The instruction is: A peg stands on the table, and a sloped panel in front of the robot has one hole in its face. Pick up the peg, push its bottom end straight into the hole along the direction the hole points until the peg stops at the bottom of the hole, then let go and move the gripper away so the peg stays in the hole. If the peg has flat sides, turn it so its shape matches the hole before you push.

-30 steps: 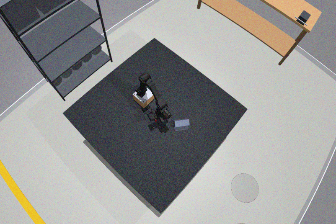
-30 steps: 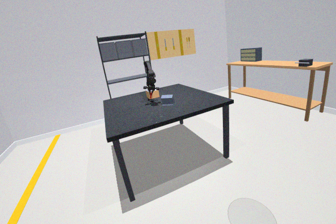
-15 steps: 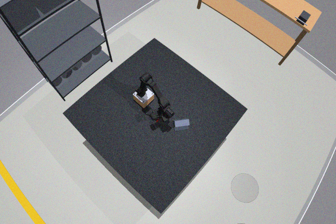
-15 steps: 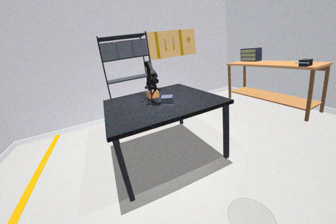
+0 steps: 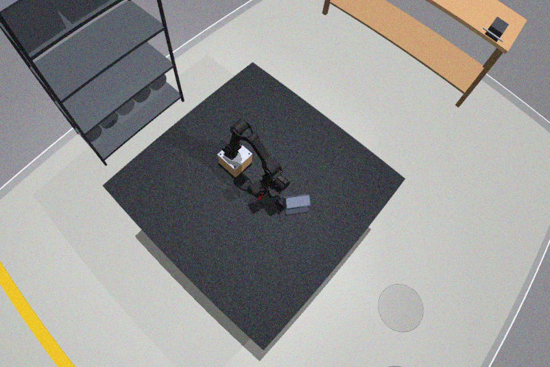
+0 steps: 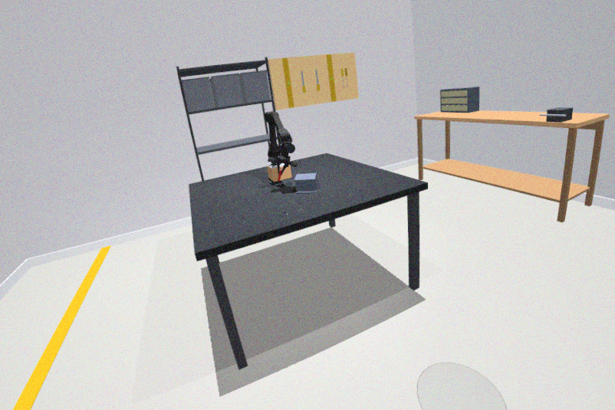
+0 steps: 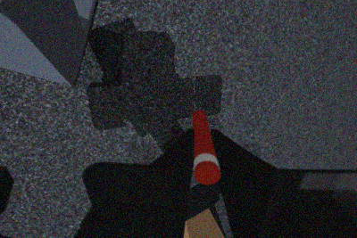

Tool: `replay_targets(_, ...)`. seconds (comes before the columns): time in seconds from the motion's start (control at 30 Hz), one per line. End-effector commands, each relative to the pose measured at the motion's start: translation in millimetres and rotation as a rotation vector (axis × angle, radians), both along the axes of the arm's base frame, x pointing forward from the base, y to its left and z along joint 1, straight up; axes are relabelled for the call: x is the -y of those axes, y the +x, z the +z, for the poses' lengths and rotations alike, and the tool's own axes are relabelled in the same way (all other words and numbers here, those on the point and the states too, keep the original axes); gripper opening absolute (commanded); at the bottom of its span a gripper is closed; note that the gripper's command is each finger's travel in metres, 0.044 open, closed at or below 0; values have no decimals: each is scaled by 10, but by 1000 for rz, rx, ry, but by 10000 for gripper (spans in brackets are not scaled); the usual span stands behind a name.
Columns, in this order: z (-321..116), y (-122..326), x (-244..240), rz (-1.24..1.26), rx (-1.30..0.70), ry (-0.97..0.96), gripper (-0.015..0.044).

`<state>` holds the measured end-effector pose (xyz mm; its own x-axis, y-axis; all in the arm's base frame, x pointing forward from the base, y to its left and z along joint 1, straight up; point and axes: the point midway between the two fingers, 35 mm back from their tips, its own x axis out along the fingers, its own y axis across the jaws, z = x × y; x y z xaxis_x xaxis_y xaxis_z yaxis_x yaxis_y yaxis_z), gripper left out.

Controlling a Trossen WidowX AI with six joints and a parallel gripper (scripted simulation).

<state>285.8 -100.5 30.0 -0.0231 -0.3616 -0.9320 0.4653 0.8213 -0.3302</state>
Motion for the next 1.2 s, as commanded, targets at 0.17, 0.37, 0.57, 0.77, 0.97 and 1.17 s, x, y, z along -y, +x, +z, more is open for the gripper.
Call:
replay_targets(0.17, -18, 70, -68, 8, 11, -45, 0)
replay_targets(0.37, -27, 108, -119, 16, 19, -71, 0)
replay_targets(0.57, -35, 146, -172, 24, 29, -97, 0)
replay_targets(0.77, -43, 183, -227, 32, 40, -123, 0)
replay_targets(0.97, -49, 219, -284, 41, 52, -149, 0)
replay_targets(1.17, -55, 254, -343, 49, 65, -174, 0)
